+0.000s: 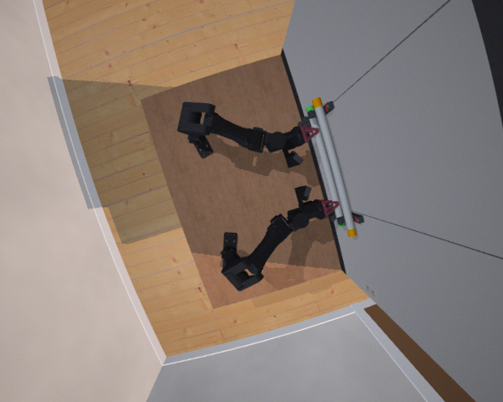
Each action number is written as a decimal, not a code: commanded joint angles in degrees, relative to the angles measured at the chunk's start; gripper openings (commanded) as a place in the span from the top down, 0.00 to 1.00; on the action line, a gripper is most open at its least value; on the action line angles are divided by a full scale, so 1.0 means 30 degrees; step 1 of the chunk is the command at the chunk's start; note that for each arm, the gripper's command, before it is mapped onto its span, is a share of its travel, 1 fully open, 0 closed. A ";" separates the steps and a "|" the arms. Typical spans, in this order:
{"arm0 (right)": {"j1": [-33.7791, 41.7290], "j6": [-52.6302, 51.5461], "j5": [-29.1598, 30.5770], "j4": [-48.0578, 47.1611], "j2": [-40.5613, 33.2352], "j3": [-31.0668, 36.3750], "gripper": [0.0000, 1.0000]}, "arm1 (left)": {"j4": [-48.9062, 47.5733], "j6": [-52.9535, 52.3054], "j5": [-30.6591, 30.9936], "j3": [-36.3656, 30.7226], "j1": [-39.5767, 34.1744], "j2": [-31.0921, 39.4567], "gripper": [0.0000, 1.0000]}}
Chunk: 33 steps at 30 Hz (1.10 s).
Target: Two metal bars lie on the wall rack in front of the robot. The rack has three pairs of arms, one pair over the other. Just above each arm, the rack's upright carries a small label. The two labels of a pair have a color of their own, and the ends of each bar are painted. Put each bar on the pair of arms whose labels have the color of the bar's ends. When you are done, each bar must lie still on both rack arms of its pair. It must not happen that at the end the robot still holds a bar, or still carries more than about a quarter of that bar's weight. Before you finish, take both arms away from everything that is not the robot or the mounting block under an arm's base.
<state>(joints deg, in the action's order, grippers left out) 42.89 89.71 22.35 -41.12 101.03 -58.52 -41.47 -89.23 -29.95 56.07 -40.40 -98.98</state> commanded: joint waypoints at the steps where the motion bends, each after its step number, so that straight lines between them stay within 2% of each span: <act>1: -0.0122 0.0100 -0.0206 -0.0678 0.0122 0.0105 1.00 | -0.0720 -0.0251 0.0228 -0.0107 0.0156 -0.0142 1.00; 4: -0.0122 0.0098 -0.0207 -0.0691 0.0127 0.0107 0.98 | -0.0727 -0.0251 0.0229 -0.0107 0.0157 -0.0145 0.99; 33: -0.0122 0.0099 -0.0208 -0.0700 0.0131 0.0108 0.54 | -0.0733 -0.0254 0.0231 -0.0108 0.0157 -0.0147 0.54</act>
<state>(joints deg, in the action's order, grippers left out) 42.92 90.19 22.13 -41.85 101.21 -58.35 -42.30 -90.04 -29.76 55.90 -40.42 -99.18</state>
